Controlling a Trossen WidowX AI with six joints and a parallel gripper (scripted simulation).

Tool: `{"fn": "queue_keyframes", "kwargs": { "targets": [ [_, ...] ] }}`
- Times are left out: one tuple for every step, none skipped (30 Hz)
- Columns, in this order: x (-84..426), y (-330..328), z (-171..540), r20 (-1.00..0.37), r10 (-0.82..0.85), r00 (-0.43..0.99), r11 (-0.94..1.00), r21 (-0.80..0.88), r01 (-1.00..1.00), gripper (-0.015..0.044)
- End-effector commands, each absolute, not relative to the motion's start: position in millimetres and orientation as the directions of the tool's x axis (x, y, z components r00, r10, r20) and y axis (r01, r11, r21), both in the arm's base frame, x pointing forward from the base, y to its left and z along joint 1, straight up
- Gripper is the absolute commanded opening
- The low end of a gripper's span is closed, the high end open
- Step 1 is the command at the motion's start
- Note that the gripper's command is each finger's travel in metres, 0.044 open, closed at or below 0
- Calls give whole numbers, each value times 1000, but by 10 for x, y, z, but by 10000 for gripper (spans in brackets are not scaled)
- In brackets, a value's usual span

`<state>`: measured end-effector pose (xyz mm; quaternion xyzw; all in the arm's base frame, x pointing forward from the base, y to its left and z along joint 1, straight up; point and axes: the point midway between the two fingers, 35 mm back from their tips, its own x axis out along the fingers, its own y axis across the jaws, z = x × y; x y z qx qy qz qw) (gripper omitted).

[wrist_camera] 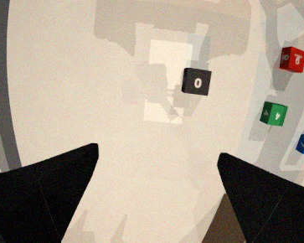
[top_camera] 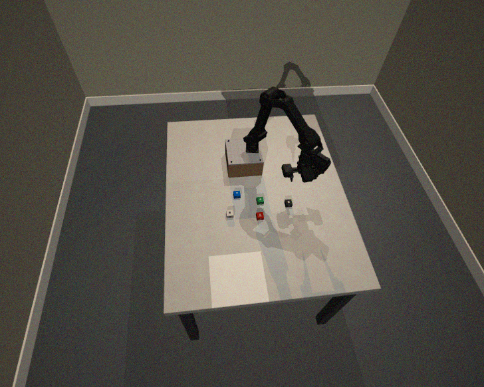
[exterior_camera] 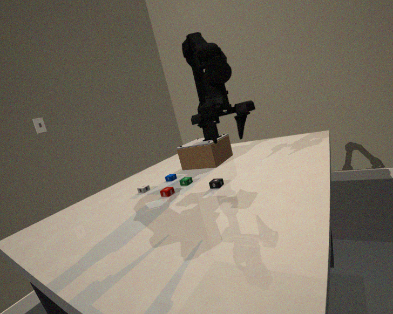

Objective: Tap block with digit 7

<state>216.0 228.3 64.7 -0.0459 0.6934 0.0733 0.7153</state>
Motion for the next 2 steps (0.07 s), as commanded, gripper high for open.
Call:
{"fn": "queue_keyframes", "kwargs": {
  "targets": [
    [2096, 2373, 663, -999, 28, 23, 988, 24, -152, 400],
    [2096, 2373, 663, -999, 28, 23, 988, 24, -152, 400]
  ]
}}
